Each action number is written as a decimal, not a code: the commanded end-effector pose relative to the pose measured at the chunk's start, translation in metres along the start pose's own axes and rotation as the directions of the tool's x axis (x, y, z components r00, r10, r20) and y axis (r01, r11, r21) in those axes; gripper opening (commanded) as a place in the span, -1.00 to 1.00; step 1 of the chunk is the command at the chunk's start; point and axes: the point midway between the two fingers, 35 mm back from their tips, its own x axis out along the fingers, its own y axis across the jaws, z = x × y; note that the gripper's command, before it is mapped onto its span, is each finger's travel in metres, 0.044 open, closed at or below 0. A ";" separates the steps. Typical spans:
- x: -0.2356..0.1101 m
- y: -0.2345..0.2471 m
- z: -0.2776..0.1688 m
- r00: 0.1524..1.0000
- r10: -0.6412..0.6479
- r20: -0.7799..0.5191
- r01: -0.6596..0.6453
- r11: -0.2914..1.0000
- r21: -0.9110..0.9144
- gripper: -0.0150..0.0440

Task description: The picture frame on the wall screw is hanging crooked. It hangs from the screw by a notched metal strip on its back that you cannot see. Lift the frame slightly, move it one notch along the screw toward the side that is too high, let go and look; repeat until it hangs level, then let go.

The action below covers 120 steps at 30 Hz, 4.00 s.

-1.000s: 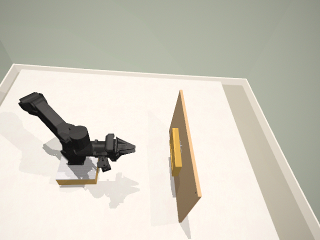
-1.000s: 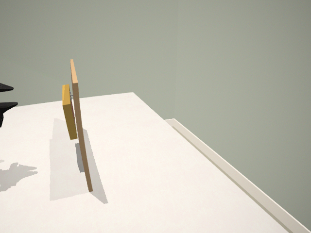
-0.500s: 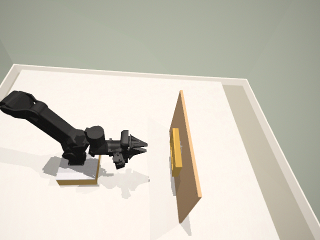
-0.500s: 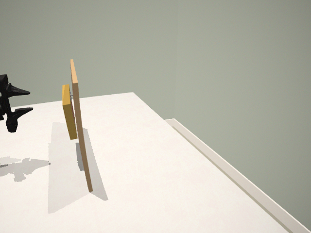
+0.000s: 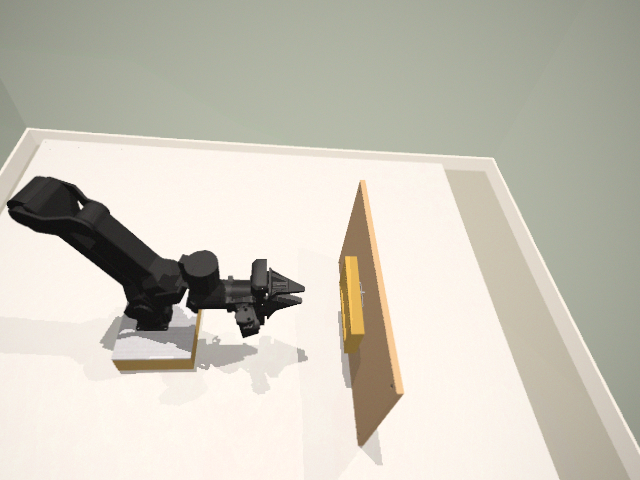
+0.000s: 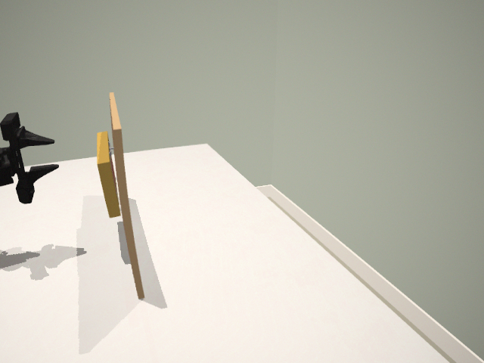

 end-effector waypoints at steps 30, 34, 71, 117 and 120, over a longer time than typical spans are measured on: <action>0.069 -0.005 0.000 1.000 0.008 0.002 -0.008 1.000 0.002 0.39; 0.076 -0.005 0.000 1.000 0.008 0.002 -0.008 1.000 0.002 0.39; 0.102 -0.005 -0.001 1.000 0.010 0.001 -0.010 1.000 0.002 0.39; 0.103 -0.003 -0.001 1.000 0.010 0.001 -0.010 1.000 0.002 -0.49; 0.103 -0.002 -0.001 1.000 0.010 0.001 -0.010 1.000 0.002 -0.49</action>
